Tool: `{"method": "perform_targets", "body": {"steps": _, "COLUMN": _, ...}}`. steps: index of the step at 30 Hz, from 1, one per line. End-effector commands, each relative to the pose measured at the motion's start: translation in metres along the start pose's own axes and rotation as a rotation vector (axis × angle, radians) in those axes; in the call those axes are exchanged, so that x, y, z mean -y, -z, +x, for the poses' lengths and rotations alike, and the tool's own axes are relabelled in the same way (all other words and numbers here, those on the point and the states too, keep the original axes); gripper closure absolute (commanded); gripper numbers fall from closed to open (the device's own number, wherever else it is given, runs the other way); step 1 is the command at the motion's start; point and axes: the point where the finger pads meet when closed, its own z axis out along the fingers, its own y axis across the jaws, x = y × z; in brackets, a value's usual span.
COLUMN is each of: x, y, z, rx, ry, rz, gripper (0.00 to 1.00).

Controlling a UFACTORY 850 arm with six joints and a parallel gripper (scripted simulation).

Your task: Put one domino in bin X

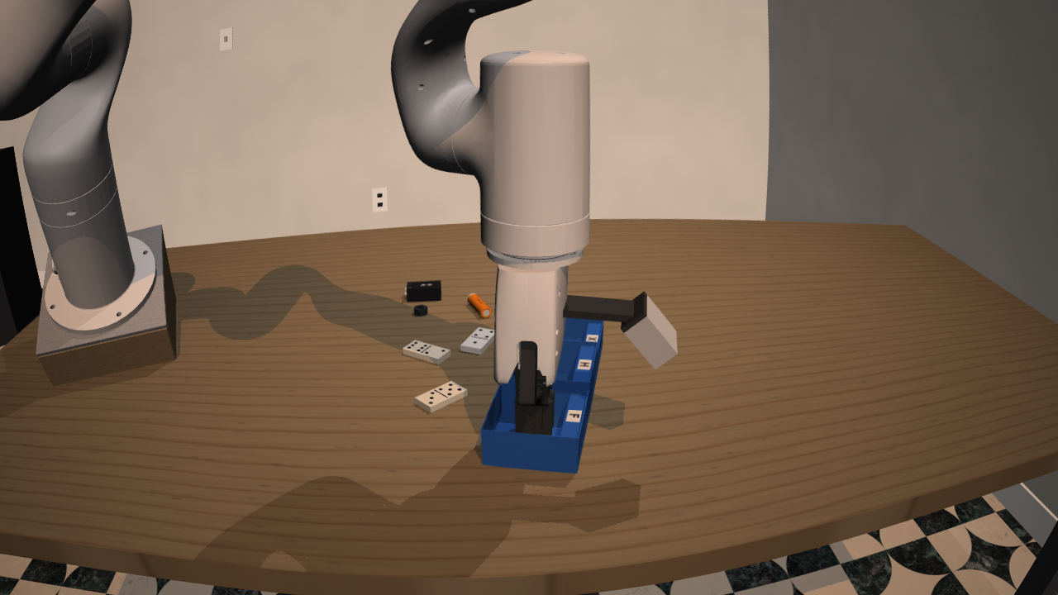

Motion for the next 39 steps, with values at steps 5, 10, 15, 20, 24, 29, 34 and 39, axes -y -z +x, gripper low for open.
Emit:
{"method": "perform_targets", "body": {"steps": 5, "x": 0.000, "y": 0.001, "z": 0.001, "rx": -0.002, "ry": 0.000, "rz": 0.000, "gripper": 0.93}}
{"method": "perform_targets", "body": {"steps": 10, "x": 0.000, "y": 0.001, "z": 0.001, "rx": -0.002, "ry": 0.000, "rz": 0.000, "gripper": 0.93}}
{"method": "perform_targets", "body": {"steps": 15, "x": 0.000, "y": 0.001, "z": 0.001, "rx": -0.002, "ry": 0.000, "rz": 0.000, "gripper": 0.93}}
{"method": "perform_targets", "body": {"steps": 20, "x": 0.000, "y": 0.001, "z": 0.001, "rx": -0.002, "ry": 0.000, "rz": 0.000, "gripper": 0.93}}
{"method": "perform_targets", "body": {"steps": 24, "x": 0.000, "y": 0.001, "z": 0.001, "rx": -0.002, "ry": 0.000, "rz": 0.000, "gripper": 0.93}}
{"method": "perform_targets", "body": {"steps": 29, "x": 0.000, "y": 0.001, "z": 0.001, "rx": -0.002, "ry": 0.000, "rz": 0.000, "gripper": 0.93}}
{"method": "perform_targets", "body": {"steps": 34, "x": 0.000, "y": 0.005, "z": 0.001, "rx": -0.002, "ry": 0.000, "rz": 0.000, "gripper": 0.93}}
{"method": "perform_targets", "body": {"steps": 39, "x": 0.000, "y": 0.011, "z": 0.001, "rx": -0.002, "ry": 0.000, "rz": 0.000, "gripper": 0.93}}
